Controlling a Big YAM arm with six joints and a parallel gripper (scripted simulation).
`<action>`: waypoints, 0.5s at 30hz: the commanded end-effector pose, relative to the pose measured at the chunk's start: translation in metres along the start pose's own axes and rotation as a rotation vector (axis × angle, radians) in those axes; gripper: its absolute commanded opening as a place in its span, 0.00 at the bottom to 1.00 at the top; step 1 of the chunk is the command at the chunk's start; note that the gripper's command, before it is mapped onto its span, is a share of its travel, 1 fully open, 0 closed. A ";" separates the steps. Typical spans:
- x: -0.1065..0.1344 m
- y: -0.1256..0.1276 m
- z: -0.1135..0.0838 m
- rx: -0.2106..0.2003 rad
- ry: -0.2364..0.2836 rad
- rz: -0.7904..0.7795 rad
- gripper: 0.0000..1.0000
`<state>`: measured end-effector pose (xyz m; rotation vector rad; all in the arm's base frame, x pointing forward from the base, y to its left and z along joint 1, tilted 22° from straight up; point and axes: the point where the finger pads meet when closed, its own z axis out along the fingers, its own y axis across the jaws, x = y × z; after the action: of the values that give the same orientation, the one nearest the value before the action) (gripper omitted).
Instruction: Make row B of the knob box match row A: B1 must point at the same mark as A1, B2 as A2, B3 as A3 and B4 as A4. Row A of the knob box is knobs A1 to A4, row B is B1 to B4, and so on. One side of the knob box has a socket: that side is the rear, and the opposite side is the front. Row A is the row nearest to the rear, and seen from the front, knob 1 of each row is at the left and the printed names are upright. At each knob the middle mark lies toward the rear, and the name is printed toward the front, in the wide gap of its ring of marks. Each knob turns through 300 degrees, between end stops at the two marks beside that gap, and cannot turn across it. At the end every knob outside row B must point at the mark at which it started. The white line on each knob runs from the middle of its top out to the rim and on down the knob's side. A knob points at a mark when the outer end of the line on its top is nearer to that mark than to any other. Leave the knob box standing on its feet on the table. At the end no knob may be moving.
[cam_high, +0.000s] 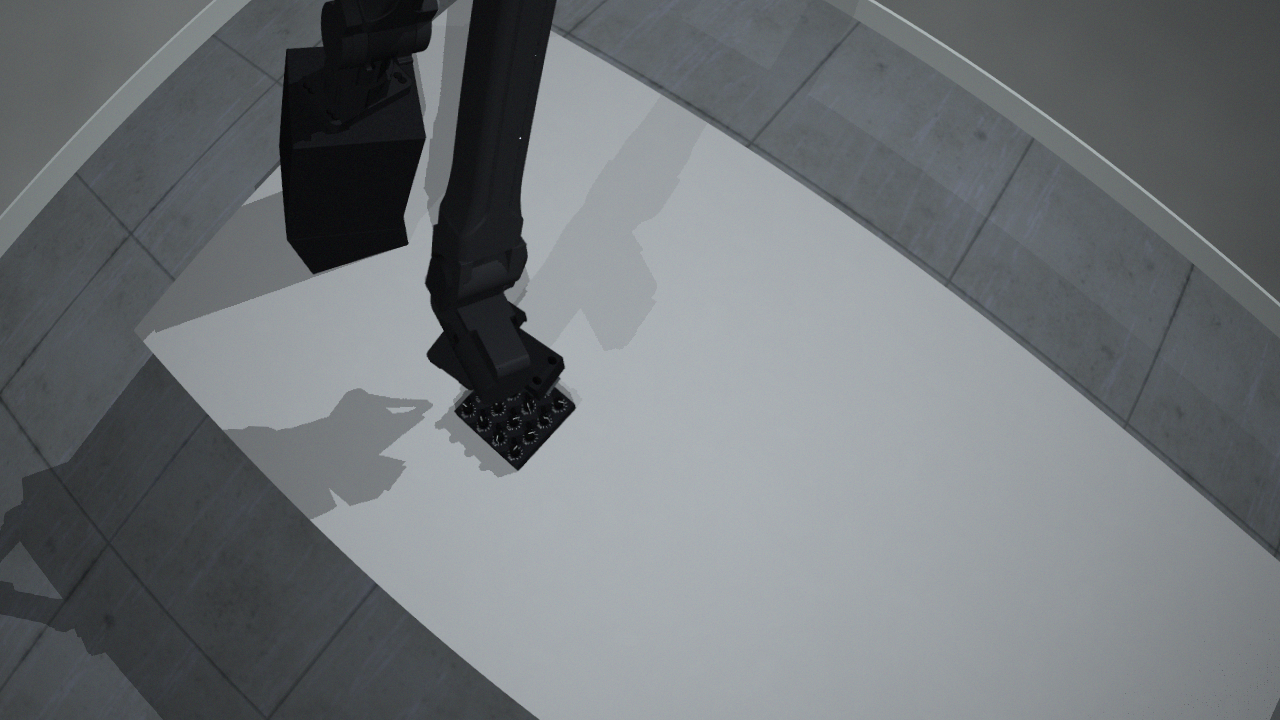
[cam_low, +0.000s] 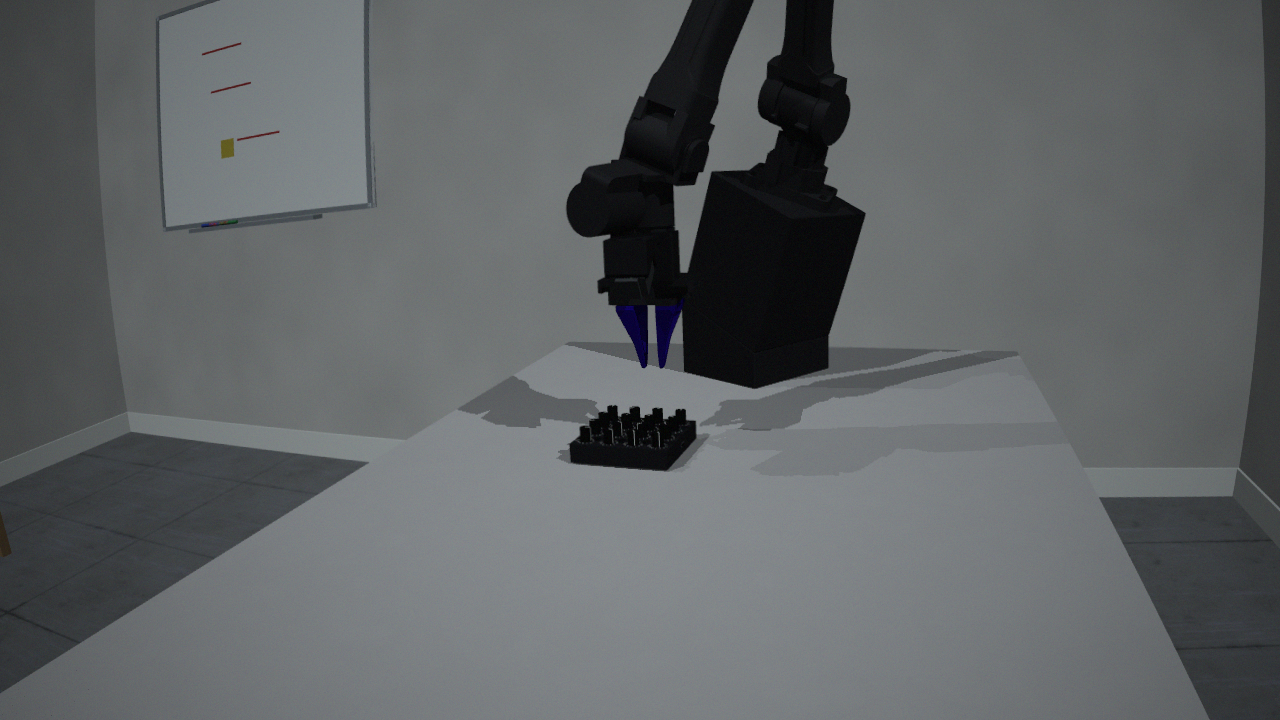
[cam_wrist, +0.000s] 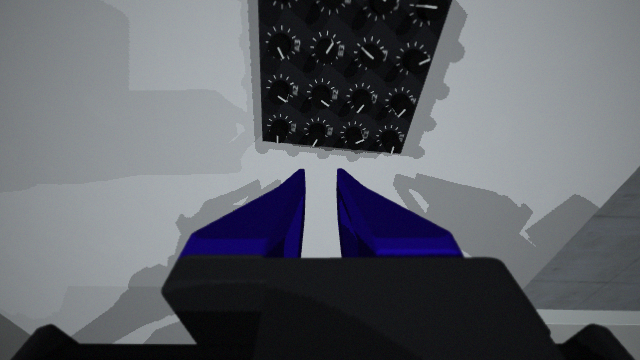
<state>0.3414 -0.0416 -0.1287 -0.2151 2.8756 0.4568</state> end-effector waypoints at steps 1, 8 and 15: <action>0.001 -0.002 -0.006 0.003 -0.007 0.156 0.18; -0.001 -0.002 -0.010 0.005 -0.015 0.296 0.18; 0.008 0.000 -0.002 -0.003 0.013 0.333 0.18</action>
<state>0.3408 -0.0420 -0.1258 0.1852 2.9138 0.5029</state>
